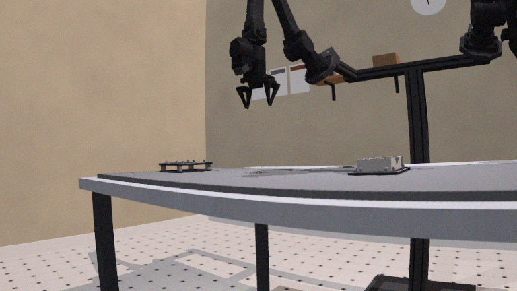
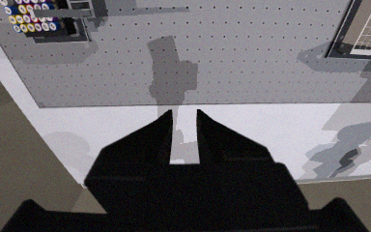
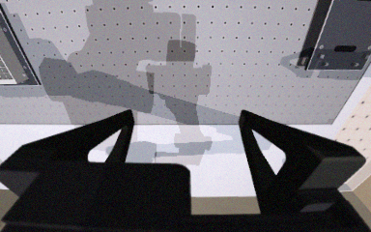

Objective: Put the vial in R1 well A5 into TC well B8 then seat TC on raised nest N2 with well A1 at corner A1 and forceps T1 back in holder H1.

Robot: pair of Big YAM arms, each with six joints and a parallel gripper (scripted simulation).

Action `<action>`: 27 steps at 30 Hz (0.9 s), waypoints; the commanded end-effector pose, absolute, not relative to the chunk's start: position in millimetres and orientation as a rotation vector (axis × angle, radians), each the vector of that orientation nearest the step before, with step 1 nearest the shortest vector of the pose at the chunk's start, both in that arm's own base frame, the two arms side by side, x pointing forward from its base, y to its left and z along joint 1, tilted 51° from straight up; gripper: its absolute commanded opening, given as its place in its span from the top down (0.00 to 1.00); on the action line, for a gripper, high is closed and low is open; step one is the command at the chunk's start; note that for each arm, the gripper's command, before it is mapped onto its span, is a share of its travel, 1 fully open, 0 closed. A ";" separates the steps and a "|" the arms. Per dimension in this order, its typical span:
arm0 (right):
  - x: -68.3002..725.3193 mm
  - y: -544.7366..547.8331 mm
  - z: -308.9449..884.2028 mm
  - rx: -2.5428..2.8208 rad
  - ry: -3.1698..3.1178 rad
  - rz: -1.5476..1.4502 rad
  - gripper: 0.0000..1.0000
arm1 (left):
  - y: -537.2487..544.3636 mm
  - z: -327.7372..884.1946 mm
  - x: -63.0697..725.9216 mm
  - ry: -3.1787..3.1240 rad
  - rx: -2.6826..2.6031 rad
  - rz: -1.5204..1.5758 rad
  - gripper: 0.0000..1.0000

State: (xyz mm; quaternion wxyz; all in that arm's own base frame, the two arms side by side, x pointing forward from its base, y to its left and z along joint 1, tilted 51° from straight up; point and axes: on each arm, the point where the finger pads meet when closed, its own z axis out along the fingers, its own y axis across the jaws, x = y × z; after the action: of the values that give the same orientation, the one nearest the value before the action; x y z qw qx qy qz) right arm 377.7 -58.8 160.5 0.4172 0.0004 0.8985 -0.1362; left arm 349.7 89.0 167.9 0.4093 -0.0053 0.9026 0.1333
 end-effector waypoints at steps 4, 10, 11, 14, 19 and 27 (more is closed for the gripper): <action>363.5 -73.0 171.2 -0.003 2.266 -0.360 0.00 | 91.2 176.1 353.1 2.258 -0.032 0.337 0.77; 348.8 -82.7 170.0 -0.005 2.274 -0.360 0.00 | 91.2 176.1 353.1 2.258 -0.032 0.337 0.77; 349.7 -82.8 171.8 -0.004 2.270 -0.360 0.00 | 91.2 176.1 353.1 2.258 -0.032 0.337 0.77; 356.2 -80.2 175.3 -0.002 2.261 -0.353 0.00 | 91.2 176.1 353.1 2.258 -0.032 0.337 0.77; 356.2 -80.2 175.3 -0.002 2.261 -0.353 0.00 | 91.2 176.1 353.1 2.258 -0.032 0.337 0.77; 356.2 -80.2 175.3 -0.002 2.261 -0.353 0.00 | 114.1 187.1 366.2 2.250 -0.010 0.359 0.77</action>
State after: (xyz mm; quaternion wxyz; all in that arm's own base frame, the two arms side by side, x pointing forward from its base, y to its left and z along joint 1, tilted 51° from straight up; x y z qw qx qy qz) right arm 353.4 -80.5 167.6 0.4072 0.0059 0.9029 -0.1373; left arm 353.2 99.6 171.2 0.4088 -0.0072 0.9031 0.1310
